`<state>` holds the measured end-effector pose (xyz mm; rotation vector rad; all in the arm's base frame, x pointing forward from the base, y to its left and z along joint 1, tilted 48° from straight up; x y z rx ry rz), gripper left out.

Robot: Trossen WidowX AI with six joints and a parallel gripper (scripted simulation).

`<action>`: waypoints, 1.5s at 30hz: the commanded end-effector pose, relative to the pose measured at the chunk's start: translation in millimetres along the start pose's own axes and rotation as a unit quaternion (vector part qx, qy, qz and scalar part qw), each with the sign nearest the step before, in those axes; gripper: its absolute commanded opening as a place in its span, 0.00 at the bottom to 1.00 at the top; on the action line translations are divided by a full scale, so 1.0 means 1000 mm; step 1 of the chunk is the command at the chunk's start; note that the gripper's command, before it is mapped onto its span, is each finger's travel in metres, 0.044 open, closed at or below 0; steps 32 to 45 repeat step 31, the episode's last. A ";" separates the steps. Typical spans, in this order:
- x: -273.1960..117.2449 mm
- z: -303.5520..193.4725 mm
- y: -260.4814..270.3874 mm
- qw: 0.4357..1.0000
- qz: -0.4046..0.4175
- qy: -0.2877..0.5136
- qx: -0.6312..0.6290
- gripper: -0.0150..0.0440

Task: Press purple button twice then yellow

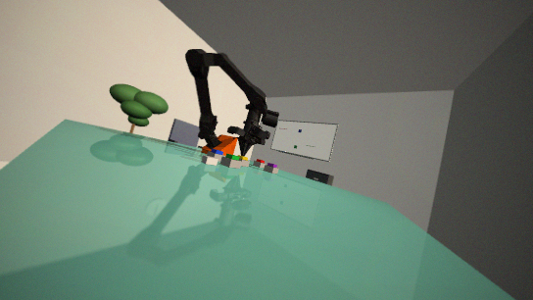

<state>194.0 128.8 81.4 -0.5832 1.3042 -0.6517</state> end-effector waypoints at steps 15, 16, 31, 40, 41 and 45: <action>-0.068 0.009 0.097 1.000 0.021 -0.006 0.007 0.73; -0.072 0.007 0.109 1.000 0.022 -0.006 0.007 0.78; -0.091 -0.012 0.193 1.000 0.012 -0.002 0.004 0.93; -0.091 -0.012 0.193 1.000 0.012 -0.002 0.004 0.93; -0.091 -0.012 0.193 1.000 0.012 -0.002 0.004 0.93; -0.091 -0.012 0.193 1.000 0.012 -0.002 0.004 0.93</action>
Point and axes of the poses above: the point midway between the two fingers, 35 mm back from their tips, its own x axis out along the fingers, its own y axis across the jaws, z = x × y, the point moved 10 cm from there along -x, back along the fingers, and after that the axes turned 12 degrees about x, right-handed, at the moved point
